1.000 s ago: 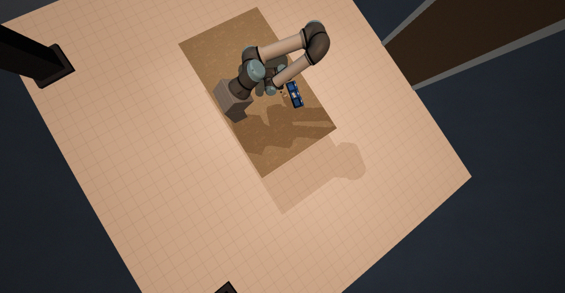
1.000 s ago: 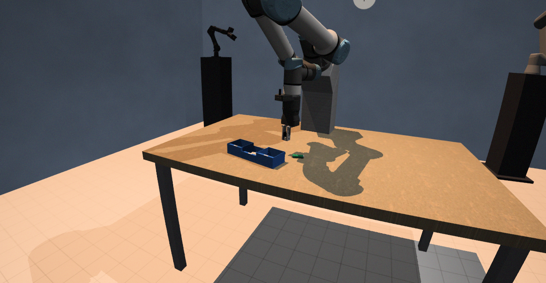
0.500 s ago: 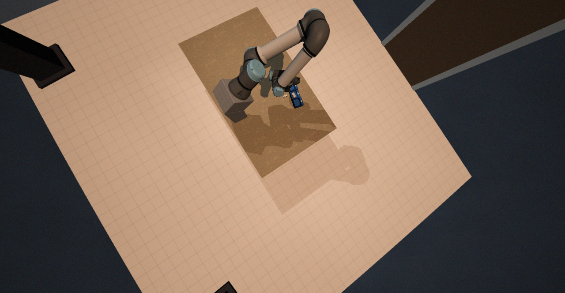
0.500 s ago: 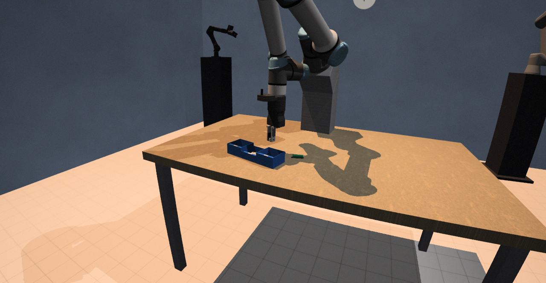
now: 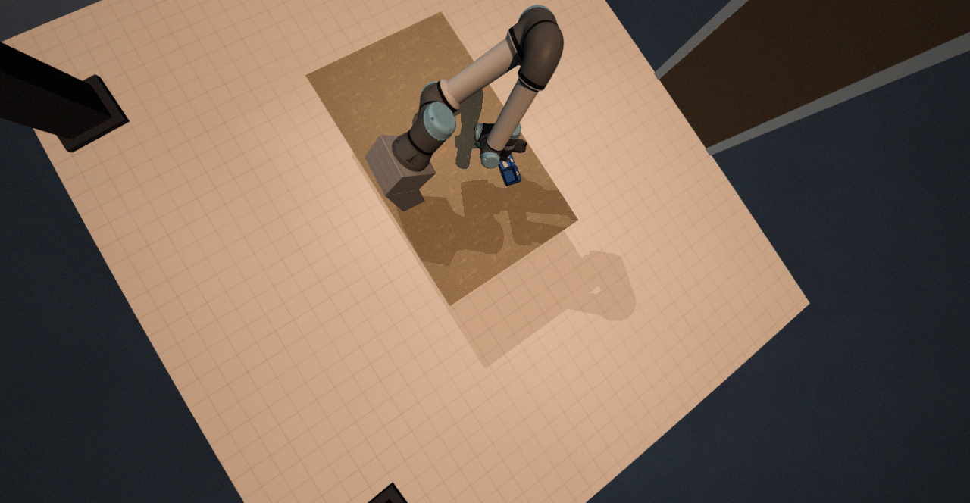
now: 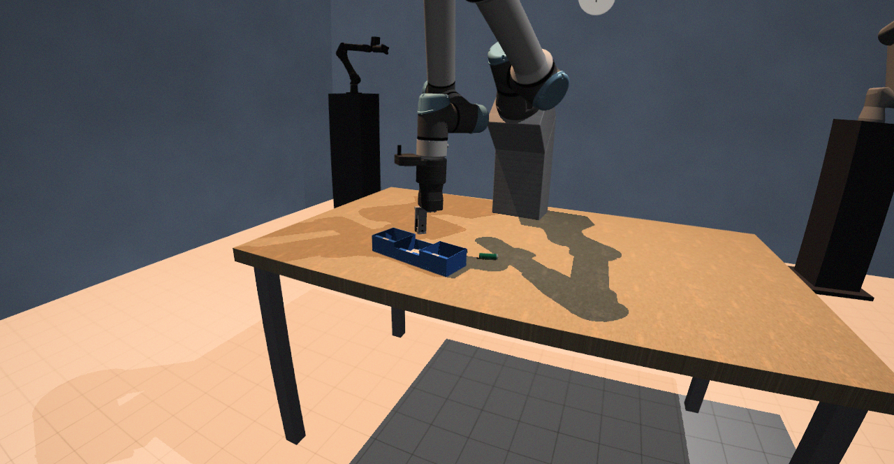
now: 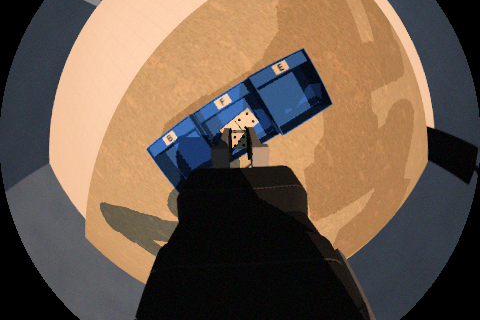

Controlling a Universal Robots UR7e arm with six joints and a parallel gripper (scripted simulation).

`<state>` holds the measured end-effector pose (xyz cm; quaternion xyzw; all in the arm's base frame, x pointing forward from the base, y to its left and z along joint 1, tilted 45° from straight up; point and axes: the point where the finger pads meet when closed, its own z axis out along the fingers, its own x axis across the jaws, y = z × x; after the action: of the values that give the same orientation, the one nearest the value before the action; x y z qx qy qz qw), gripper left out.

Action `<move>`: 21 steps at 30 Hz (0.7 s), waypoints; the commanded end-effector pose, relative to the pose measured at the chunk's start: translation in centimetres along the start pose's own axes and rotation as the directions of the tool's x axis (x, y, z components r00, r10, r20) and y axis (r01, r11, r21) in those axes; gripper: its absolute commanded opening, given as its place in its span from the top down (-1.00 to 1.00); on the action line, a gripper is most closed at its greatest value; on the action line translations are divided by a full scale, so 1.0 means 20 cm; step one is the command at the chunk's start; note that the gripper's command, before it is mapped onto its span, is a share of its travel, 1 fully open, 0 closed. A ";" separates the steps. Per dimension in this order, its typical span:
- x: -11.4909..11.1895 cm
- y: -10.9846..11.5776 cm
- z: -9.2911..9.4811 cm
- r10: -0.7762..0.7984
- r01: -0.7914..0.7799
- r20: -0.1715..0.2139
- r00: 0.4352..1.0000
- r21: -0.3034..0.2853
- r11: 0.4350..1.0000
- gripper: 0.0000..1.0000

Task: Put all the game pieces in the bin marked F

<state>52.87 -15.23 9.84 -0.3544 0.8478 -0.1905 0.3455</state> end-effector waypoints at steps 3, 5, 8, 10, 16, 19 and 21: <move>0.00 -0.02 0.00 0.206 -0.206 -0.006 0.979 -0.006 0.979 0.32; 0.00 -0.02 0.00 0.255 -0.255 -0.006 0.967 -0.007 0.967 0.32; 0.00 -0.02 0.00 0.326 -0.326 -0.007 0.945 -0.010 0.945 0.32; 0.00 -0.02 0.00 0.361 -0.361 -0.007 0.932 -0.010 0.932 0.32; 0.00 -0.02 0.00 0.499 -0.500 -0.009 0.866 -0.014 0.866 0.32; 0.00 -0.02 0.00 0.564 -0.564 -0.011 0.826 -0.015 0.826 0.32; 0.00 -0.02 0.00 0.605 -0.605 -0.012 0.796 -0.015 0.796 0.32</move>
<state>53.05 -15.49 9.90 -0.1286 0.9123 -0.0871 0.3789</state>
